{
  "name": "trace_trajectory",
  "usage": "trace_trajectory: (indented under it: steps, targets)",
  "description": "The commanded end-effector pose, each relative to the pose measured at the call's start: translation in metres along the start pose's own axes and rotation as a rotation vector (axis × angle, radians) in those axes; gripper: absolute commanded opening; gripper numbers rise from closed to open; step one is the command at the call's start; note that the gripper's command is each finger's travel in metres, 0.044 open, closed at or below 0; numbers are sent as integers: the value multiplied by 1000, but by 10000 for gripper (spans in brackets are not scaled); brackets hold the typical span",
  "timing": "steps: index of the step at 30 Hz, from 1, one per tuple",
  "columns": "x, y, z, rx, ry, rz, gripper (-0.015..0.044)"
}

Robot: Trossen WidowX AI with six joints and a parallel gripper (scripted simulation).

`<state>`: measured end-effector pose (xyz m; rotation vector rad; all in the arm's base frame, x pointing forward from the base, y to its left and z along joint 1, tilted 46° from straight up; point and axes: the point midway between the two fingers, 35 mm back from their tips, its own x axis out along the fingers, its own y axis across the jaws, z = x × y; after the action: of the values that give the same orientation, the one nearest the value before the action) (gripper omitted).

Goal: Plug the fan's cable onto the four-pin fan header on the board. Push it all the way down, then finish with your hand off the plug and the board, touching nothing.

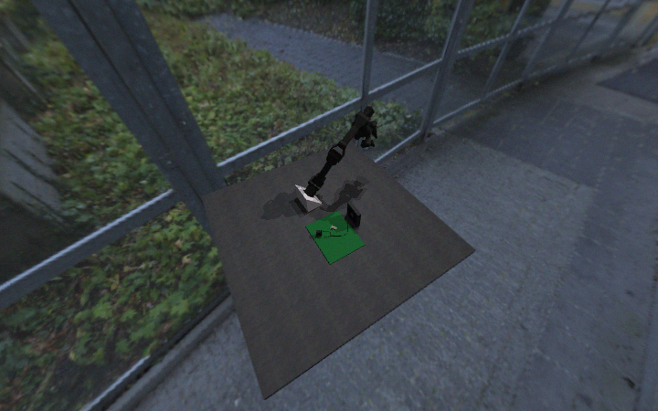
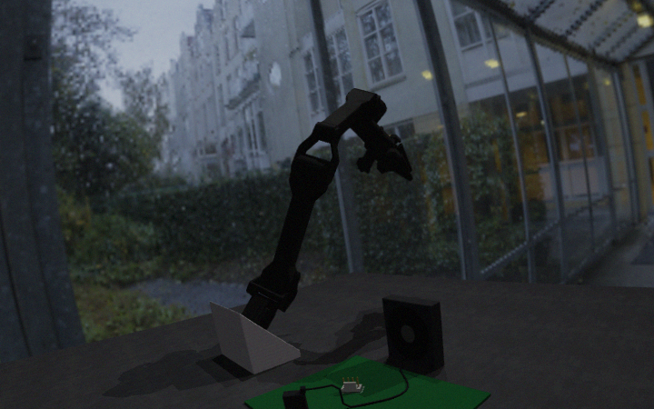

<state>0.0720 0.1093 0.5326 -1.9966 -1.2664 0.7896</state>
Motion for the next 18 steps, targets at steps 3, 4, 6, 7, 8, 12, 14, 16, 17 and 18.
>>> trace_trajectory:
  steps: [3,4,6,7,8,12,14,16,17,18]
  targets:
    - [0,0,0,0,1,3,391]
    - [2,0,2,-2,4,11,417]
    - [7,-1,6,-6,14,46,440]
    - [11,-2,10,-9,21,72,440]
    - [17,-1,14,-11,29,105,440]
    - [46,6,26,-5,61,255,440]
    - [63,14,30,8,75,334,440]
    - [80,25,32,27,87,414,440]
    - [88,31,32,40,93,455,440]
    - [96,39,31,54,98,496,440]
